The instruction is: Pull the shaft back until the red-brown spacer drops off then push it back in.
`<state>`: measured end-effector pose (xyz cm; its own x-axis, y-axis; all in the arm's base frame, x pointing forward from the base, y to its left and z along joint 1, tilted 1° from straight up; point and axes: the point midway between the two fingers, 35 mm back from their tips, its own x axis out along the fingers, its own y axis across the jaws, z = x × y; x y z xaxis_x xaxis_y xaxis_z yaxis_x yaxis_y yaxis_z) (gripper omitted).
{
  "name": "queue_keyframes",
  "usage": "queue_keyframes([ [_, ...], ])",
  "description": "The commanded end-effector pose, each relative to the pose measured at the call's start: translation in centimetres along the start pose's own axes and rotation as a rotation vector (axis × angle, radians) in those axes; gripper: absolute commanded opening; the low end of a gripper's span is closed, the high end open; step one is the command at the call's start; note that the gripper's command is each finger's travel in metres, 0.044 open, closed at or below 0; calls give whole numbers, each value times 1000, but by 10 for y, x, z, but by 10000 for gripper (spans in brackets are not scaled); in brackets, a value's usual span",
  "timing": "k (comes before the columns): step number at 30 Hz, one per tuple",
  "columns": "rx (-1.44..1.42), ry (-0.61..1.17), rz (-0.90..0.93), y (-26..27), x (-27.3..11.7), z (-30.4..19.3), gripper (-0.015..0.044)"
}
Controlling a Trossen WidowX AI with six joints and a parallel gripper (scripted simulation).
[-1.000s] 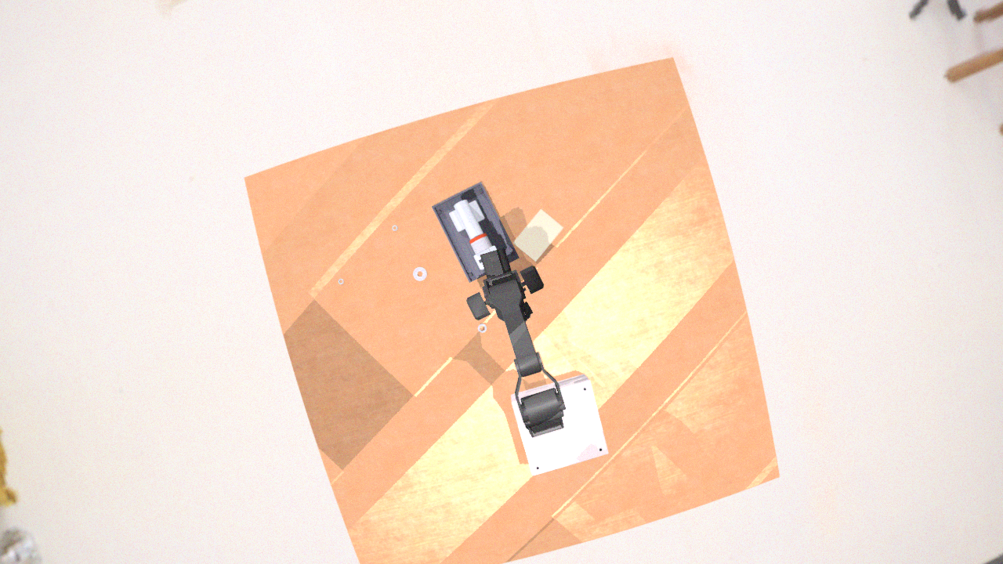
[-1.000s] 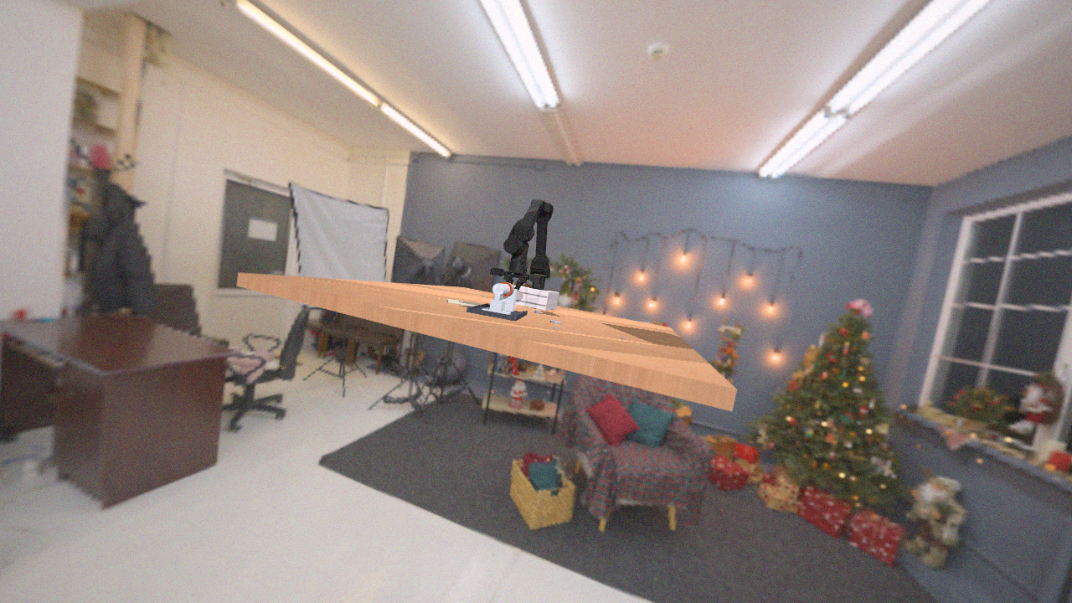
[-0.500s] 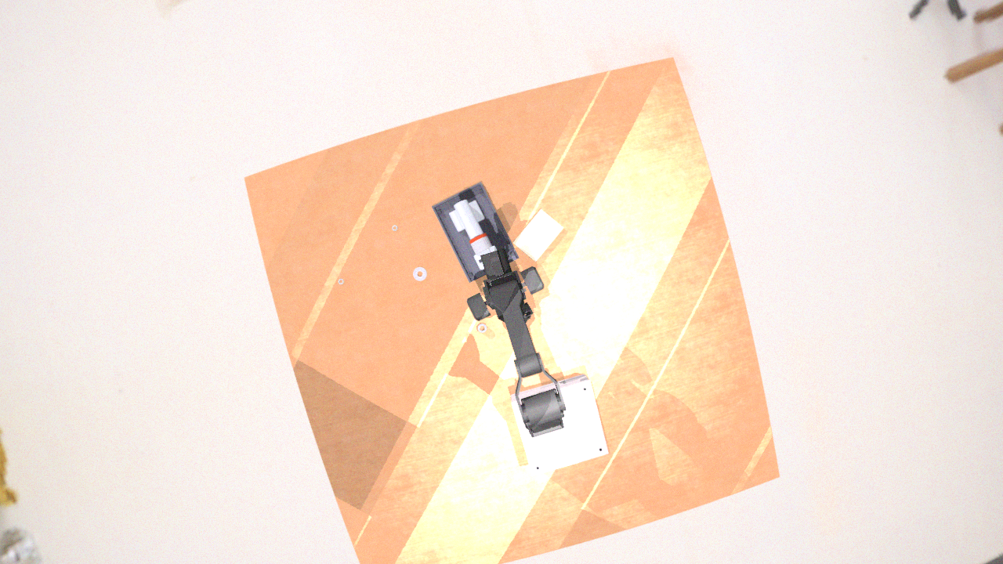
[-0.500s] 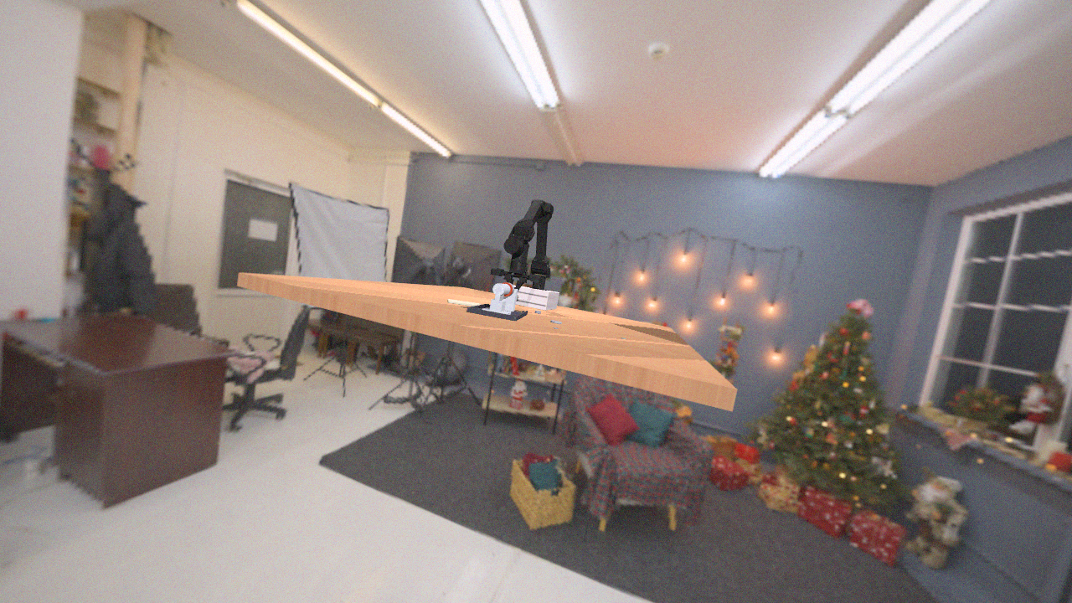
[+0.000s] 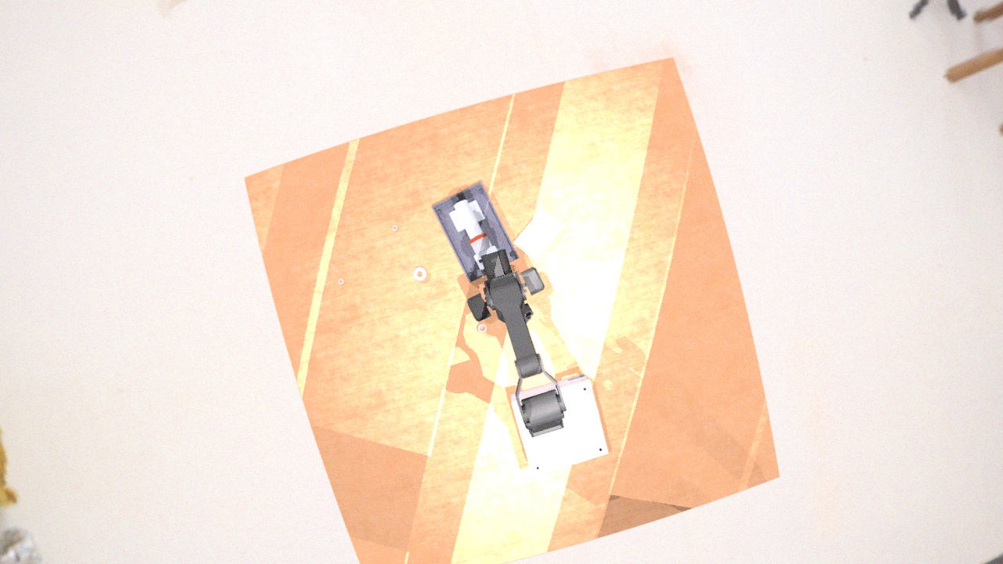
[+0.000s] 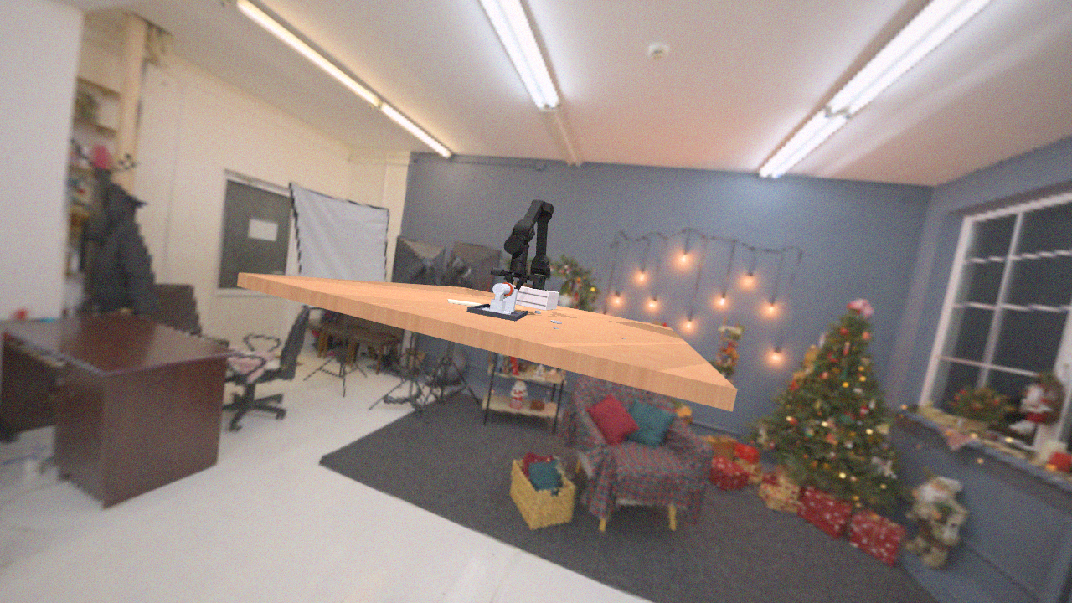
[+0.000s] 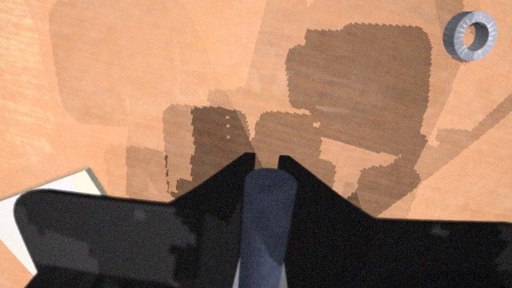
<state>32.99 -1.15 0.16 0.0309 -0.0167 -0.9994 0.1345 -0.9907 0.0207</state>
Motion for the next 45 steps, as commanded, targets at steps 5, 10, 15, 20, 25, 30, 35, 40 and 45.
queue_keyframes([
  [5, -1, -4, 2, 0, 0, 2, 0],
  [10, -1, -4, 2, 0, 0, 3, 0],
  [15, -1, -4, 2, 0, 0, 3, 0],
  [20, -1, -4, 2, 0, 0, 4, 0],
  [25, -1, -4, 2, 0, 0, 4, 0],
  [30, -1, -4, 2, 0, 0, 5, 0],
  [35, -1, -4, 2, 0, 0, 6, 0],
  [40, -1, -4, 2, 0, 0, 6, 0],
  [45, -1, -5, 2, 0, 0, 7, 0],
])
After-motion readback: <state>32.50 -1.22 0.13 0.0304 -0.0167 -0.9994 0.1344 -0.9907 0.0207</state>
